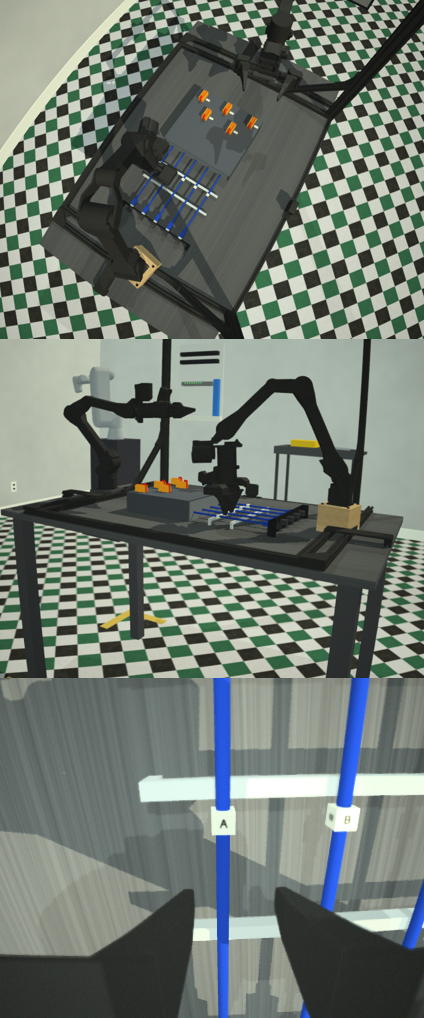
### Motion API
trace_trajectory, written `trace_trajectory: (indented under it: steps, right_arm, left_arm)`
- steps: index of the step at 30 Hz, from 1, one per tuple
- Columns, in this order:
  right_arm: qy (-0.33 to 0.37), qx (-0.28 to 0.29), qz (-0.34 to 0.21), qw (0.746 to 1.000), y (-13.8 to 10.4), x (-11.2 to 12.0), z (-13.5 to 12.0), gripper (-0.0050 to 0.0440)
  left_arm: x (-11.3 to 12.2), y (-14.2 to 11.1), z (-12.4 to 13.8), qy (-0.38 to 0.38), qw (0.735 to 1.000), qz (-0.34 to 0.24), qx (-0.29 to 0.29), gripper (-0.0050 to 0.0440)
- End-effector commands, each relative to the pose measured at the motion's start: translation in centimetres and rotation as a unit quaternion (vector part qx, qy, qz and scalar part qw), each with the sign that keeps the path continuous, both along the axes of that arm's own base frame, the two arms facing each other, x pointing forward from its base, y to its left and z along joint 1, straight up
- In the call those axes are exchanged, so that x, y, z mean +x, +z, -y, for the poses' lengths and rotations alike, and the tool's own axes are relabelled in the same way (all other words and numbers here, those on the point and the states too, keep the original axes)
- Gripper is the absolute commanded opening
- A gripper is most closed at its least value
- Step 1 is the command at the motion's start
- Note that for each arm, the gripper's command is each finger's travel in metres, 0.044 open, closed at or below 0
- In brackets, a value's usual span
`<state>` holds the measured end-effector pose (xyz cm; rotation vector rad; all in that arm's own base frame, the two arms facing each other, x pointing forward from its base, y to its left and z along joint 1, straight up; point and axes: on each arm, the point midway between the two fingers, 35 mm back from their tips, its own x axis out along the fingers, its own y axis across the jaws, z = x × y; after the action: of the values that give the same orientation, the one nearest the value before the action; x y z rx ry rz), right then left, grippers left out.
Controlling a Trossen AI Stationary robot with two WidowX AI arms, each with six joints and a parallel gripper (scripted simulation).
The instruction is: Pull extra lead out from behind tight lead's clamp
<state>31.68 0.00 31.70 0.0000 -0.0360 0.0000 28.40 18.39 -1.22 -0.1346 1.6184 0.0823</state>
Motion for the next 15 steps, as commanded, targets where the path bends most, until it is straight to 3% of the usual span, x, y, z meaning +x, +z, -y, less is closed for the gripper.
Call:
trace_trajectory:
  steps: [1, 9, 10, 15]
  right_arm:
    - [0.000, 0.000, 0.007, 1.000, 0.6, -0.1, 0.0, 0.0440]
    - [0.000, 0.000, 0.007, 1.000, 0.6, -0.1, 0.0, 0.0440]
    - [0.000, 0.000, 0.007, 1.000, 0.6, -0.1, 0.0, 0.0440]
    - [0.000, 0.000, 0.007, 1.000, 0.6, -0.1, 0.0, 0.0440]
  left_arm:
    - [0.6, 1.9, -0.4, 0.000, 1.000, 0.017, 0.010, 0.0209]
    - [0.6, 1.9, -0.4, 0.000, 1.000, 0.017, 0.010, 0.0209]
    - [1.1, 1.9, 4.7, 0.000, 1.000, 0.024, 0.018, 0.0209]
    - [1.1, 1.9, 4.7, 0.000, 1.000, 0.024, 0.018, 0.0209]
